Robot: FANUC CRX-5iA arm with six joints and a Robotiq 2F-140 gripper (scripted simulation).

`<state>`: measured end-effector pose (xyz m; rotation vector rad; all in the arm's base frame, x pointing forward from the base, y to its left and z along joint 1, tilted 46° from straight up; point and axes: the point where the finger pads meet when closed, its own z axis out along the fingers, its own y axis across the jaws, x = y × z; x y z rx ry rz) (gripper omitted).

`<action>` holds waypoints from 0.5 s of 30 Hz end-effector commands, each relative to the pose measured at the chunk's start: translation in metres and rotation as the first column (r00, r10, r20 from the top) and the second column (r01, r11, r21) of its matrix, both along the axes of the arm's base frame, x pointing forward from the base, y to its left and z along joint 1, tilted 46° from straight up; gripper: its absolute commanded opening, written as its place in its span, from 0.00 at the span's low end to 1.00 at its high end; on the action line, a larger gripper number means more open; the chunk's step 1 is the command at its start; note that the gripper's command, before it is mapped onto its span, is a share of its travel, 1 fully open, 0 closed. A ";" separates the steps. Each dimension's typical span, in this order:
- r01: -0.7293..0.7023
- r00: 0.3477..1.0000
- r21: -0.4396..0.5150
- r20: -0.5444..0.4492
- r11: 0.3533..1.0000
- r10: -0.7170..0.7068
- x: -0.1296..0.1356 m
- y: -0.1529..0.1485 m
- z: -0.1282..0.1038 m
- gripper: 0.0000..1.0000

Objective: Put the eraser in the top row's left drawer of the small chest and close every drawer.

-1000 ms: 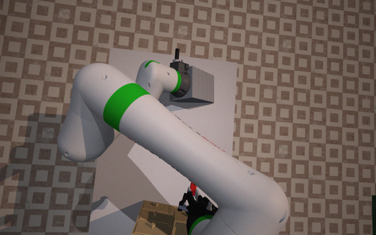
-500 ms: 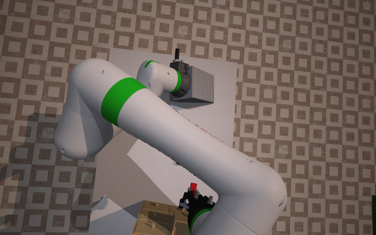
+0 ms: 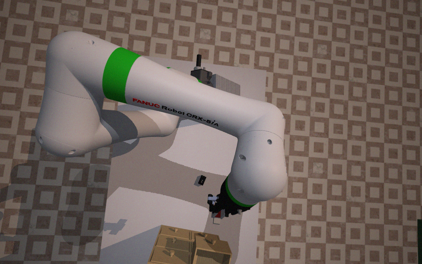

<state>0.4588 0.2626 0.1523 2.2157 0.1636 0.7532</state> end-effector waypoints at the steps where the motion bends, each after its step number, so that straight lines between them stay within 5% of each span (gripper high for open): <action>1: -0.180 0.962 -0.048 0.201 0.982 0.186 -0.005 -0.008 -0.001 0.11; 7: -0.278 0.909 -0.096 0.296 0.956 0.294 -0.008 -0.009 -0.003 0.11; 12: -0.408 0.779 -0.178 0.444 0.896 0.443 -0.008 -0.009 -0.003 0.11; 15: -0.408 0.779 -0.178 0.444 0.896 0.443 -0.008 -0.009 -0.003 0.11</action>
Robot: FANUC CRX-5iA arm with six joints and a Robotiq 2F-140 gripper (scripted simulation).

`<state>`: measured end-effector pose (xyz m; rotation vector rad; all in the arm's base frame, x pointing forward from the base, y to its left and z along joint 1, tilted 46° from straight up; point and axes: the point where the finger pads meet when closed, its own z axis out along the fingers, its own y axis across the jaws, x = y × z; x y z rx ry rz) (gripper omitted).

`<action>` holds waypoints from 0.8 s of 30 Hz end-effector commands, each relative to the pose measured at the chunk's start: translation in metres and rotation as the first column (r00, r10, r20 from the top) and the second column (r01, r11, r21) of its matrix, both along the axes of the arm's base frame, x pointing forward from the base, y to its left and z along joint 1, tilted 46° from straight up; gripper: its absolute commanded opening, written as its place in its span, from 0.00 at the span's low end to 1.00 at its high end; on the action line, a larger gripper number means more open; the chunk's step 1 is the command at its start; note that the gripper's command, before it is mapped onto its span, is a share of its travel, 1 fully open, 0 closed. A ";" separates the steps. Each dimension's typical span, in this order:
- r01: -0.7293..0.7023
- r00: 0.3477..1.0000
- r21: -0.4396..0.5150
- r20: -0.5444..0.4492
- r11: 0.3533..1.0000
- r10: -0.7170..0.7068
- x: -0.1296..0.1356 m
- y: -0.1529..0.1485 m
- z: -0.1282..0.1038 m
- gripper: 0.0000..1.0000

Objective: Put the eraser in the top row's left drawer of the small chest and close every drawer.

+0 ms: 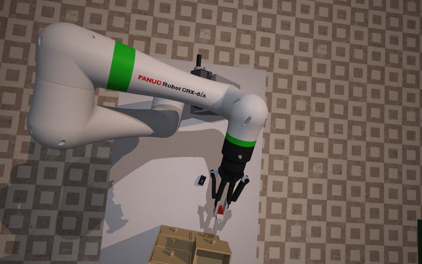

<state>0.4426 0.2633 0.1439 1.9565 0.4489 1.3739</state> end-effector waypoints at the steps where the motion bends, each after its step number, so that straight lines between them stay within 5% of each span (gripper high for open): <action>1: -0.046 0.993 -0.008 0.107 0.999 0.047 0.009 -0.009 0.005 0.11; 24: -0.046 0.993 -0.008 0.107 0.999 0.047 0.038 -0.011 0.010 0.11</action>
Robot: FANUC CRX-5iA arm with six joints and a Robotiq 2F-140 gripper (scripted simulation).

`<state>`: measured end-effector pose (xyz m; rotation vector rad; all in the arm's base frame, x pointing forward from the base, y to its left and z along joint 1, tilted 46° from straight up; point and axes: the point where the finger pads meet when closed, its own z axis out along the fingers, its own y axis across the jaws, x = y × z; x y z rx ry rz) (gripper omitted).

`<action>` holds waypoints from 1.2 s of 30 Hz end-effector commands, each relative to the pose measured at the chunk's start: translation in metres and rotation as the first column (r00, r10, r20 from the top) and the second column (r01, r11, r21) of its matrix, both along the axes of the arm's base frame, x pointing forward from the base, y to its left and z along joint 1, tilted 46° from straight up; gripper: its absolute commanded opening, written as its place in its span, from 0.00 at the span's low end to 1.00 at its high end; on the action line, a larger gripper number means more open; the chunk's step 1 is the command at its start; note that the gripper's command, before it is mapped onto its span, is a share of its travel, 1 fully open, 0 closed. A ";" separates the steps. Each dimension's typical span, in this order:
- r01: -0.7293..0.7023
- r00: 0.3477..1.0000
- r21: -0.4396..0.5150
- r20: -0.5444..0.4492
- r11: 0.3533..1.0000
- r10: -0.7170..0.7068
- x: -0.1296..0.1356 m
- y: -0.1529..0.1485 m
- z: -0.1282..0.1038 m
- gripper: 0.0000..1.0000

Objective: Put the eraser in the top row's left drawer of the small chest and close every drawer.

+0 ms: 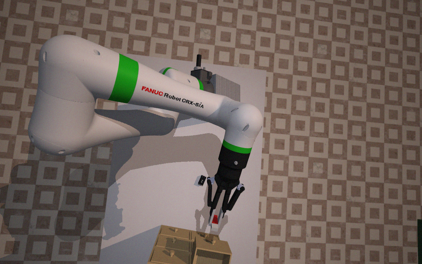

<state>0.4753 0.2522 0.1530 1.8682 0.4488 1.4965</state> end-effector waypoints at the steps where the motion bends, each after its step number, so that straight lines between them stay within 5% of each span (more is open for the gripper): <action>1: -0.001 1.000 0.000 0.000 1.000 0.001 0.006 0.000 0.001 0.11; 36: -0.001 1.000 0.000 0.000 1.000 0.001 0.117 -0.007 0.018 0.11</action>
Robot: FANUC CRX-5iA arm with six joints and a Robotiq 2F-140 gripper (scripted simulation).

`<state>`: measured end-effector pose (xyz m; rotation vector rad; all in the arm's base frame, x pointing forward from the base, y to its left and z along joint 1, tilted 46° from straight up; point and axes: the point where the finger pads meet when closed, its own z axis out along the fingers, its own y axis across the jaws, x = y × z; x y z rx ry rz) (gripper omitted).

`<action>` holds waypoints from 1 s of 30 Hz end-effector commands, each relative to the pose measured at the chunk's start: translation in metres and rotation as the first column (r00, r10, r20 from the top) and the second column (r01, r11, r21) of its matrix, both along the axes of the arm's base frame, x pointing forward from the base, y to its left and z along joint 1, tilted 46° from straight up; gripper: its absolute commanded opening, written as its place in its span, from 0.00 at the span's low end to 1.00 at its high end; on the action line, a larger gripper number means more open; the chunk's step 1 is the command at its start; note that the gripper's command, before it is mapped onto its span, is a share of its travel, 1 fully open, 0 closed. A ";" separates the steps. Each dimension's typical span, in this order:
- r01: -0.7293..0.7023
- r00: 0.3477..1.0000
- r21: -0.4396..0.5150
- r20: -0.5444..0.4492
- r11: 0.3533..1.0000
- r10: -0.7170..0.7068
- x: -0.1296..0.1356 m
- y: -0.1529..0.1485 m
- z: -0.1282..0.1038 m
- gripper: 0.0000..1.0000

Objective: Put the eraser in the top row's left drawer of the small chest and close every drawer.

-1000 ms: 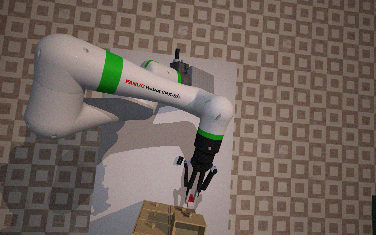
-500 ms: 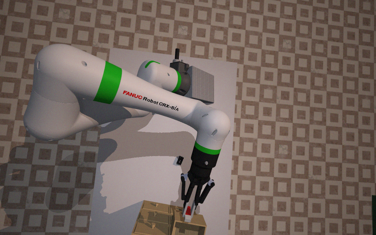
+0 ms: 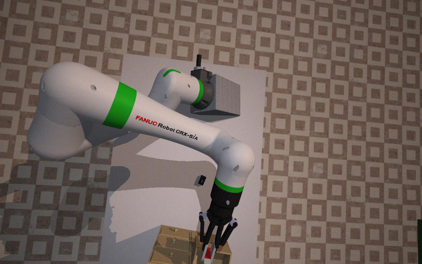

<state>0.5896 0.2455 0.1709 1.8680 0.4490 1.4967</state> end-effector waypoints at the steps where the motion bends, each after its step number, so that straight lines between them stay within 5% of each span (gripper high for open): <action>1: -0.001 1.000 0.000 0.000 1.000 0.001 0.006 0.000 0.001 0.11; 13: -0.001 1.000 0.000 0.000 1.000 0.001 0.031 -0.001 0.005 0.11; 30: -0.001 1.000 0.000 0.000 1.000 0.001 0.034 -0.002 0.005 0.11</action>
